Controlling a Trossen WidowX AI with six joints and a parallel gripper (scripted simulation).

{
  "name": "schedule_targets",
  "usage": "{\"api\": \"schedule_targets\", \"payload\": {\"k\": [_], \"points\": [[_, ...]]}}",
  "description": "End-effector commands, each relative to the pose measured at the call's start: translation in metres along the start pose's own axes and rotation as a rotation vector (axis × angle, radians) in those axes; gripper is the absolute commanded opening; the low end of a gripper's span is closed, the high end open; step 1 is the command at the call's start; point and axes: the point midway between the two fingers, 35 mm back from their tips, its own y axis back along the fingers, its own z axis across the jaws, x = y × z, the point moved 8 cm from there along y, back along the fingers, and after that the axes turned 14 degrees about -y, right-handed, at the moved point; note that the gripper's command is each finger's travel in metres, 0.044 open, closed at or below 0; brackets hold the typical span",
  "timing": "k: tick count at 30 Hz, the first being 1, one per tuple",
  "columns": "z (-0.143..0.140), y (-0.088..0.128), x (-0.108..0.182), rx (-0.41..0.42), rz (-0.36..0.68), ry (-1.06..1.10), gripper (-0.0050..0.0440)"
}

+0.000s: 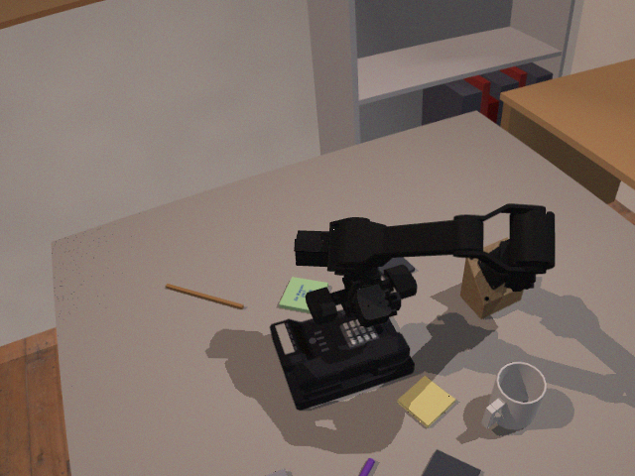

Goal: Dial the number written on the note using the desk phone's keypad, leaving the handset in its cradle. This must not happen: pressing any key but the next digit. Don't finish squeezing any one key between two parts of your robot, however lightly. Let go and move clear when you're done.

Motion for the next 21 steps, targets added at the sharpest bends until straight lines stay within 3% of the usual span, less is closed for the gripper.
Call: {"api": "schedule_targets", "payload": {"k": [1,21], "points": [[0.000,-0.005,0.001,0.001,-0.002,-0.003,-0.0050],[0.000,-0.018,0.001,0.001,-0.002,-0.003,-0.0050]]}}
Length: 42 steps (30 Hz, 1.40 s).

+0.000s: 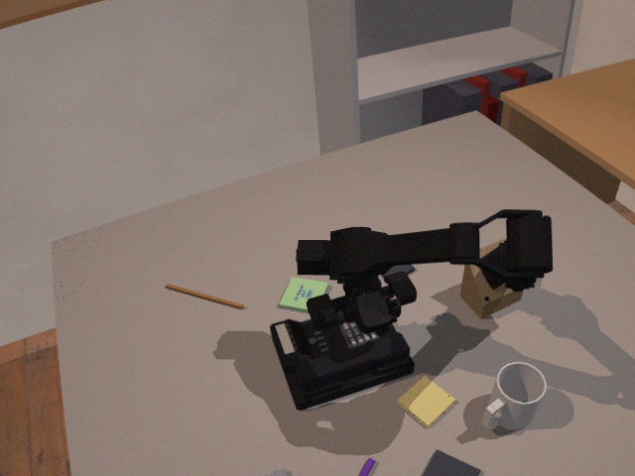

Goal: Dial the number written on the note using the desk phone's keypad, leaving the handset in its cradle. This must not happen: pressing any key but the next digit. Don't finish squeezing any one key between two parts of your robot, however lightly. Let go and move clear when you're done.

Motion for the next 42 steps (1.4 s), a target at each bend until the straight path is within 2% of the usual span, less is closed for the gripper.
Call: {"api": "schedule_targets", "payload": {"k": [1,34,38,42], "points": [[0.000,-0.001,0.001,-0.001,-0.001,-0.003,-0.0050],[0.000,-0.002,0.001,-0.001,-0.001,-0.003,-0.0050],[0.000,0.005,0.001,-0.001,-0.001,-0.003,-0.0050],[0.000,0.027,0.001,-0.001,-0.001,-0.003,-0.0050]]}}
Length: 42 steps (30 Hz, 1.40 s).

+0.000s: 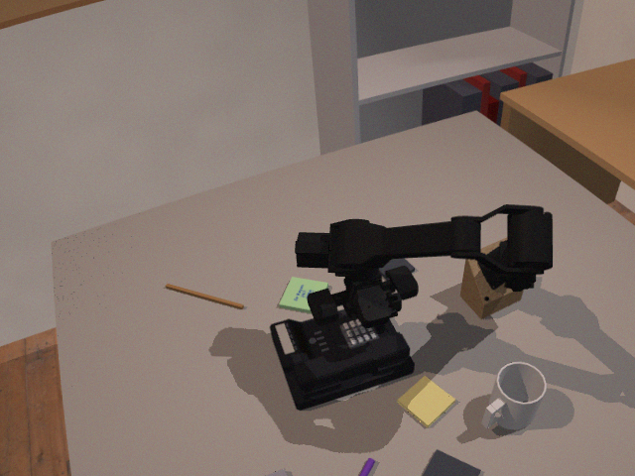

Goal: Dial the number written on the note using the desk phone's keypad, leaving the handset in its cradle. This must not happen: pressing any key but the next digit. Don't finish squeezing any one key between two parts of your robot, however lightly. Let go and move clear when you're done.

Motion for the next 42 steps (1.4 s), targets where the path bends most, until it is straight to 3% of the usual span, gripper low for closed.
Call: {"api": "schedule_targets", "payload": {"k": [1,9,18,42], "points": [[-0.001,0.015,-0.001,0.016,0.002,0.008,-0.0050],[-0.001,0.015,-0.001,0.016,0.002,0.008,-0.0050],[-0.009,0.015,-0.023,0.016,0.002,0.008,-0.0050],[-0.010,-0.013,-0.023,0.016,0.002,0.008,-0.0050]]}}
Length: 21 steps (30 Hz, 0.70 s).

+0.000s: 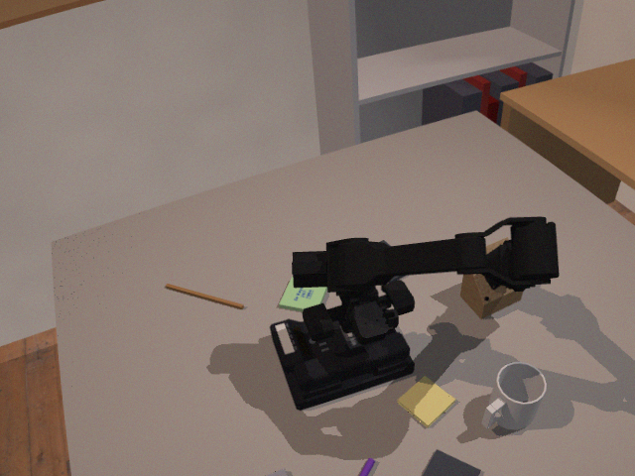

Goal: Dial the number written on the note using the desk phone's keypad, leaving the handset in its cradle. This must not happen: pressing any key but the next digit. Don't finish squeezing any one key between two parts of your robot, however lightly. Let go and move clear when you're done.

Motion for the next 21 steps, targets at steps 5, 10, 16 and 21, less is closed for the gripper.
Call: {"api": "schedule_targets", "payload": {"k": [5,10,16,21], "points": [[0.0003,-0.0023,0.0013,-0.001,-0.002,-0.006,-0.0050],[0.0003,-0.0023,0.0013,-0.001,-0.002,-0.006,-0.0050],[0.0003,-0.0023,0.0013,-0.001,-0.002,-0.006,-0.0050],[0.0003,-0.0025,0.0013,-0.001,-0.002,-0.006,-0.0050]]}}
